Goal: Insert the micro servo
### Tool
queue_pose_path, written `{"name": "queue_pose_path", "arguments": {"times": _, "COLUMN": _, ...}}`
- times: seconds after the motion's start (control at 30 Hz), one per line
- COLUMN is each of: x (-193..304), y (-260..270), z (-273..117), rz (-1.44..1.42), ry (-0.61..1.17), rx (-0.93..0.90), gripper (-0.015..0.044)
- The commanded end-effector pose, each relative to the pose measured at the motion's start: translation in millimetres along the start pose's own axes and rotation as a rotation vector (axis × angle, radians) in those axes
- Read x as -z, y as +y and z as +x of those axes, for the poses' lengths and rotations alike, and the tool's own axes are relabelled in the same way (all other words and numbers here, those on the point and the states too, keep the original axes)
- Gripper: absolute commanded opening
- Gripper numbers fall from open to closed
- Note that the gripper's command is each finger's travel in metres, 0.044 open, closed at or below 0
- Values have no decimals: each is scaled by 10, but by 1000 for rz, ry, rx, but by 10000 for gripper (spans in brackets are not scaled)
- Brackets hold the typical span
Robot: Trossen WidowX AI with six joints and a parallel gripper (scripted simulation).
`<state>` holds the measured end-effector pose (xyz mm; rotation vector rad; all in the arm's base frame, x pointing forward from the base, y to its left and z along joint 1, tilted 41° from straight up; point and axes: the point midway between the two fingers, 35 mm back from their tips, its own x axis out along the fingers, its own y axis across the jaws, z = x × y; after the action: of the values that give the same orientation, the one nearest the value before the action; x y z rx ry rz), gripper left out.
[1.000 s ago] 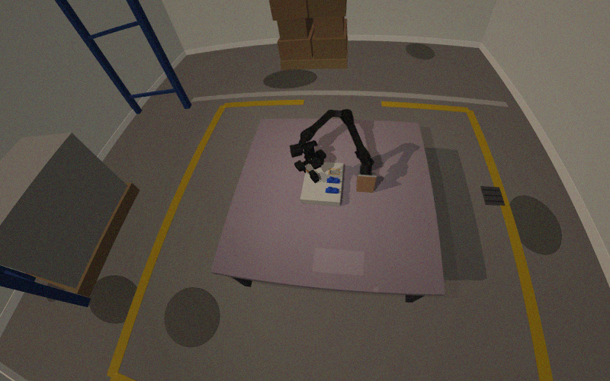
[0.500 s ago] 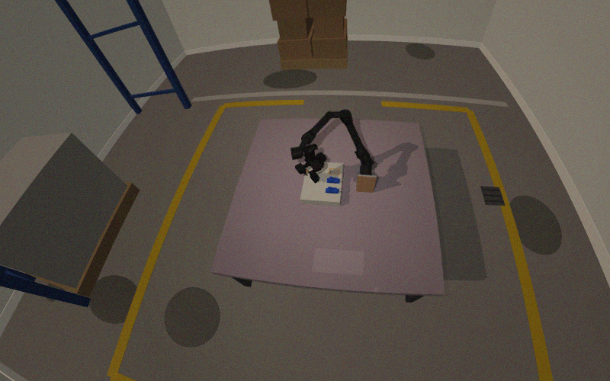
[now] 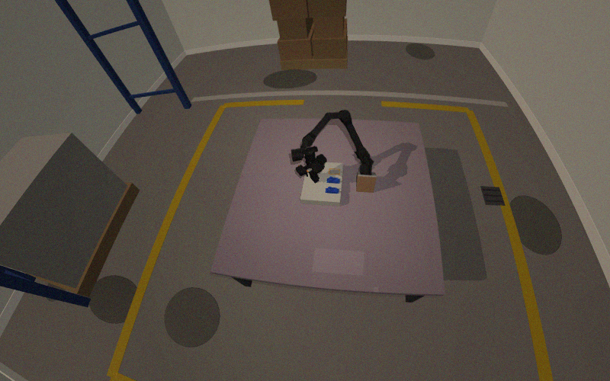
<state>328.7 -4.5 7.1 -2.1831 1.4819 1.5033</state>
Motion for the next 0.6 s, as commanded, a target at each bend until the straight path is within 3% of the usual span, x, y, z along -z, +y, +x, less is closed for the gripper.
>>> {"name": "queue_pose_path", "arguments": {"times": 0.0, "x": 3, "y": 2, "z": 11, "rz": -5, "ry": 4, "rx": -2, "gripper": 282}}
{"name": "queue_pose_path", "arguments": {"times": 0.2, "x": 3, "y": 2, "z": 11, "rz": -5, "ry": 4, "rx": -2, "gripper": 125}}
{"name": "queue_pose_path", "arguments": {"times": 0.37, "x": 3, "y": 2, "z": 11, "rz": -5, "ry": 4, "rx": -2, "gripper": 92}}
{"name": "queue_pose_path", "arguments": {"times": 0.47, "x": 4, "y": -2, "z": -50, "rz": -5, "ry": 3, "rx": -2, "gripper": 13}}
{"name": "queue_pose_path", "arguments": {"times": 0.57, "x": -2, "y": 6, "z": -185, "rz": -5, "ry": 3, "rx": -1, "gripper": 0}}
